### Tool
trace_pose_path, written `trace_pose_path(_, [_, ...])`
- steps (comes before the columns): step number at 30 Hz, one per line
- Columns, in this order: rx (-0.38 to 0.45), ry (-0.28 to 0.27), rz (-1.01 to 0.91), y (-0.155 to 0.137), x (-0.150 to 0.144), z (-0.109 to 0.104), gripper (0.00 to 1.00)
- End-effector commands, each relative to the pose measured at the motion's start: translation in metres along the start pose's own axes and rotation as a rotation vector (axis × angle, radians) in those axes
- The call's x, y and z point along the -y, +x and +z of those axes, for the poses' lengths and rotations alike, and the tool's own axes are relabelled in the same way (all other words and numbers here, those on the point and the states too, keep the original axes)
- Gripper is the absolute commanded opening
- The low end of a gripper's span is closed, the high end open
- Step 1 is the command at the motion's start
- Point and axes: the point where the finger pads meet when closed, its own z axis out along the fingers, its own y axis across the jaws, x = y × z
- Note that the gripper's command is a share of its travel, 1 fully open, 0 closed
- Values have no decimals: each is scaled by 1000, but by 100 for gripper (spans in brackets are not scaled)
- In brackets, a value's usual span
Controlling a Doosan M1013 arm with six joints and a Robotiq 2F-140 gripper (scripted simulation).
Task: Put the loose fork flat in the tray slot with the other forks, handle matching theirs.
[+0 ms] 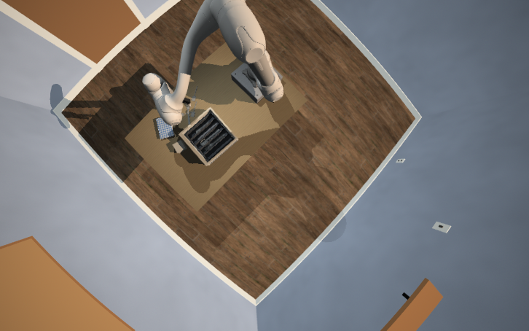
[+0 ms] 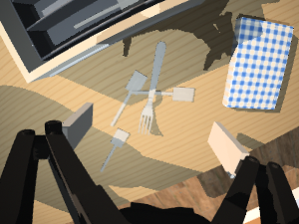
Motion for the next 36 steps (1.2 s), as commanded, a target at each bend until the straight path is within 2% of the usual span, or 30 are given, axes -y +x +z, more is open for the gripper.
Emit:
trace_pose_path(1, [0,0,-18,0,0,0,100])
trace_pose_path(9, [0,0,-178,0,0,4,100])
trace_pose_path(23, [17,-1,-958,3,-2,31,100])
trace_pose_path(25, [17,-1,-958,3,-2,31,100])
trace_pose_path(26, [21,0,-1112,3,-2,33,100])
trace_pose_path(36, [51,8,-1620,5,-2,57,100])
